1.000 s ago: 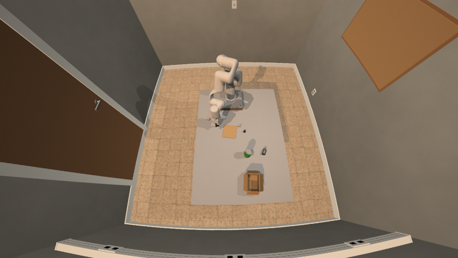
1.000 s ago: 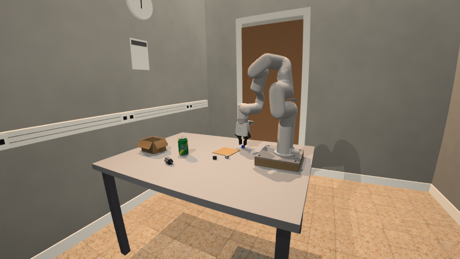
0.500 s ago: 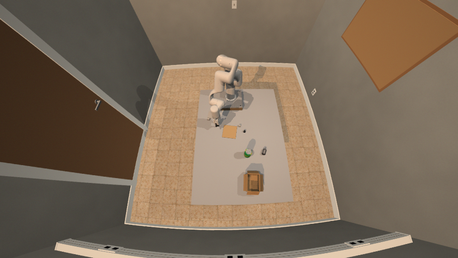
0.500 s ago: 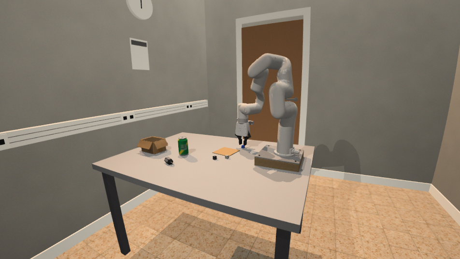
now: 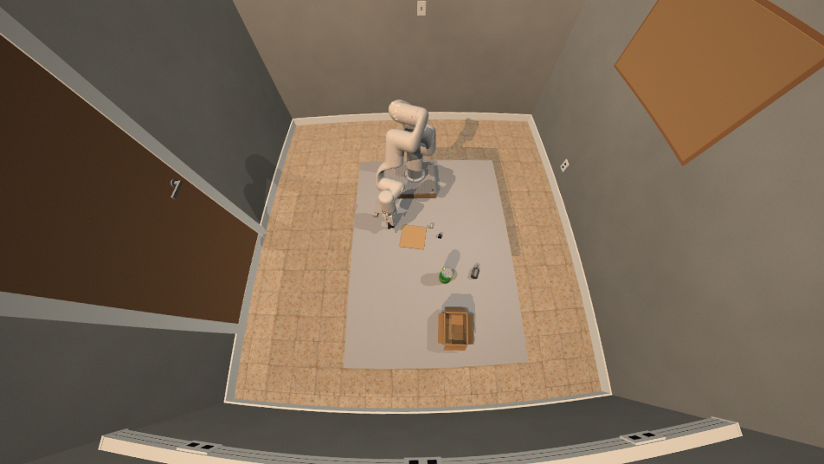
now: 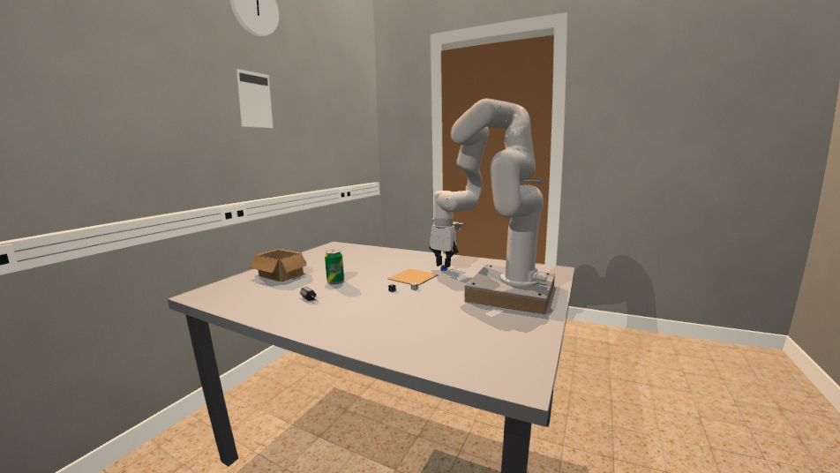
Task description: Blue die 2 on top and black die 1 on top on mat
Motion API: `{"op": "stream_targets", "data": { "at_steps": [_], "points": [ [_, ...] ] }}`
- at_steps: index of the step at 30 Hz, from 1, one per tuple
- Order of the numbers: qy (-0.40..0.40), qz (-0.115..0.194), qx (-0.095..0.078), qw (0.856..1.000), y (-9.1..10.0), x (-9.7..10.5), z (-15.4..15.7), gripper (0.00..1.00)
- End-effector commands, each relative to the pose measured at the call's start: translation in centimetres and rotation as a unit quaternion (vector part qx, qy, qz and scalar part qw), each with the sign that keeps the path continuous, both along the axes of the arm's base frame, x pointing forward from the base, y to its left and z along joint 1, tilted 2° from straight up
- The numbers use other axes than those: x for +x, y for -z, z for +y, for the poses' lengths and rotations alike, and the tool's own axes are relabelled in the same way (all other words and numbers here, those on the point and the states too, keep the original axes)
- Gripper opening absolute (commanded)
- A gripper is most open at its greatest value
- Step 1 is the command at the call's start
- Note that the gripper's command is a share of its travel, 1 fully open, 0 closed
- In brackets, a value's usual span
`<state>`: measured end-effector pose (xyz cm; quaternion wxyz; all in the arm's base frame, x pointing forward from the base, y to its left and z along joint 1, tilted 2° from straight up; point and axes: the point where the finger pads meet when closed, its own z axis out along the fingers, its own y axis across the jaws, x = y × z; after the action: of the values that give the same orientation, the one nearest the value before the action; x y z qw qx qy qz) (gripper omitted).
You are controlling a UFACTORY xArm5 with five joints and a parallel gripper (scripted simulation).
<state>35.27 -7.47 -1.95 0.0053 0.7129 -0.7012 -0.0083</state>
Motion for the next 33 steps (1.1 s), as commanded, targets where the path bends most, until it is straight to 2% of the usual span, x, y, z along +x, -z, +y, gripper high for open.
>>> {"op": "stream_targets", "data": {
  "at_steps": [1,12,33],
  "points": [
    [0.000,-0.002,0.000,1.000,0.57,0.12,-0.04,0.36],
    [0.000,-0.002,0.000,1.000,1.40,0.10,-0.06,0.36],
    [0.000,-0.002,0.000,1.000,1.45,0.10,-0.06,0.36]
  ]
}}
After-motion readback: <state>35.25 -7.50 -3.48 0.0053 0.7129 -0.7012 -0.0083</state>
